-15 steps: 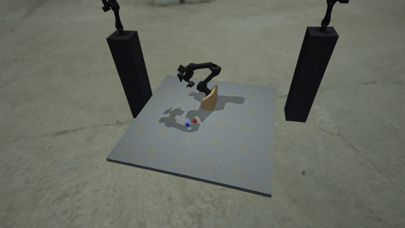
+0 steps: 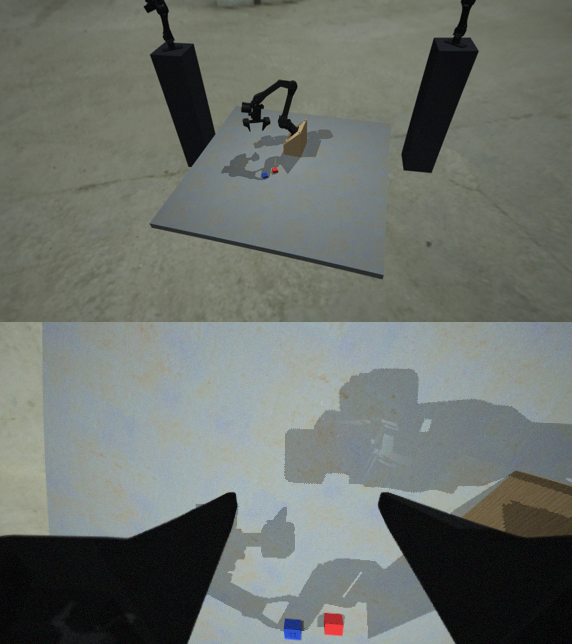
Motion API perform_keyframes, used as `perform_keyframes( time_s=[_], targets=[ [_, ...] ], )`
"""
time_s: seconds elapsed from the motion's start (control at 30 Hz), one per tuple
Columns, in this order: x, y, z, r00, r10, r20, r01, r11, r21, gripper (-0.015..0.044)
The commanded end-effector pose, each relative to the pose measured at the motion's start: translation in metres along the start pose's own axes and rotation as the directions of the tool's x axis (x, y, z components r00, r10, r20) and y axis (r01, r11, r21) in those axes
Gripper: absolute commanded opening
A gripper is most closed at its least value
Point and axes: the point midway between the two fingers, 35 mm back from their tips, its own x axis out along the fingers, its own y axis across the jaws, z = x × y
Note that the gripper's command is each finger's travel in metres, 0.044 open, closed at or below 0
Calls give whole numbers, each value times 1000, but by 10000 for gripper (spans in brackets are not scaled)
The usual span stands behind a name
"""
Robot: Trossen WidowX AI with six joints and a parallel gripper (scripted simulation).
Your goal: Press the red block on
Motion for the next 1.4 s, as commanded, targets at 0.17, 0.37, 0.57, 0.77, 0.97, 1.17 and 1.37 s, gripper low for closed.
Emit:
perform_keyframes(
  time_s=[0.17,0.37,0.57,0.77,0.97,1.17,1.37],
  targets=[
    [39,26,-103,974,-177,-145,-42,487,-873,440],
    [43,21,-168,962,-231,-145,-161,-54,-985,440],
    [38,1,-233,964,-237,-116,-237,-579,-780,440],
    [25,-35,-292,979,-188,-84,-205,-930,-307,440],
    [14,-64,-320,989,-129,-73,-124,-990,60,440],
    [14,-64,-320,989,-129,-73,-124,-990,60,440],
    [38,-67,-322,989,-128,-73,-124,-990,60,440]
  ],
)
